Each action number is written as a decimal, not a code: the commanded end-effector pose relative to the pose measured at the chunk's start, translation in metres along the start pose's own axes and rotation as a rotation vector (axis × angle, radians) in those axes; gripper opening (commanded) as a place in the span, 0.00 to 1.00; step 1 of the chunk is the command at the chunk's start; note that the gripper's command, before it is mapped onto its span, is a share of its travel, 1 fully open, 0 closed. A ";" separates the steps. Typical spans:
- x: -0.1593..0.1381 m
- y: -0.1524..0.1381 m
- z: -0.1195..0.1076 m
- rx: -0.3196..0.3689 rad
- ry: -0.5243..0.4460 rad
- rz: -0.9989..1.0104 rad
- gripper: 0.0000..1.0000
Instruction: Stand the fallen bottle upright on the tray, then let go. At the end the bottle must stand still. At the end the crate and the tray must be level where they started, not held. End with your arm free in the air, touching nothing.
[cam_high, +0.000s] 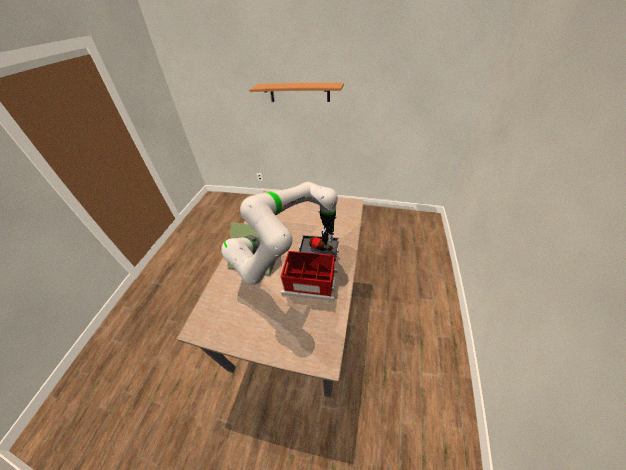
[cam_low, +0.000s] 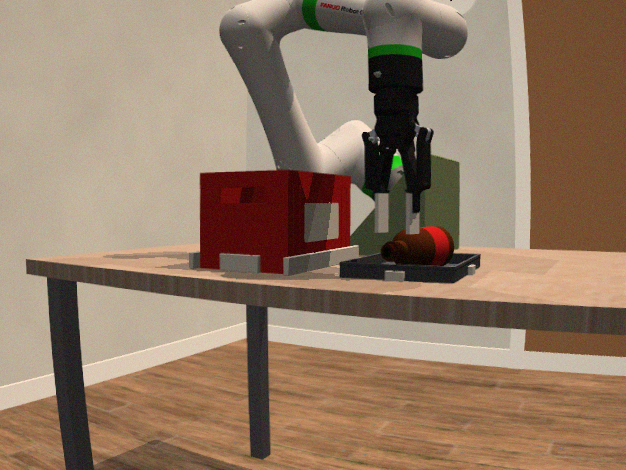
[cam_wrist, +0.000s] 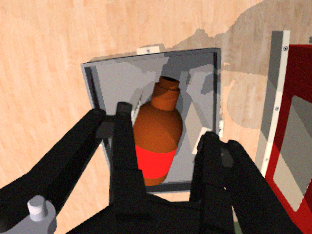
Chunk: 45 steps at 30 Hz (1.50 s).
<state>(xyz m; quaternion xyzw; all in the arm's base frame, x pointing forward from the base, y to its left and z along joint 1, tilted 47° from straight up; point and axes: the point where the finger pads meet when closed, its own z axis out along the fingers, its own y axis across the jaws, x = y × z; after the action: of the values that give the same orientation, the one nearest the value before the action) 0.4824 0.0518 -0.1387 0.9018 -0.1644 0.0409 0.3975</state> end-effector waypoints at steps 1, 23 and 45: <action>0.000 0.000 0.000 0.000 0.000 0.000 0.38; 0.000 0.000 0.006 0.000 0.000 0.000 0.38; 0.000 0.000 0.029 0.000 0.000 0.000 0.38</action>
<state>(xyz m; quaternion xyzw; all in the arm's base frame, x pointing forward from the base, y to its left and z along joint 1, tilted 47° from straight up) 0.4807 0.0308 -0.1583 0.9018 -0.1644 0.0409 0.3975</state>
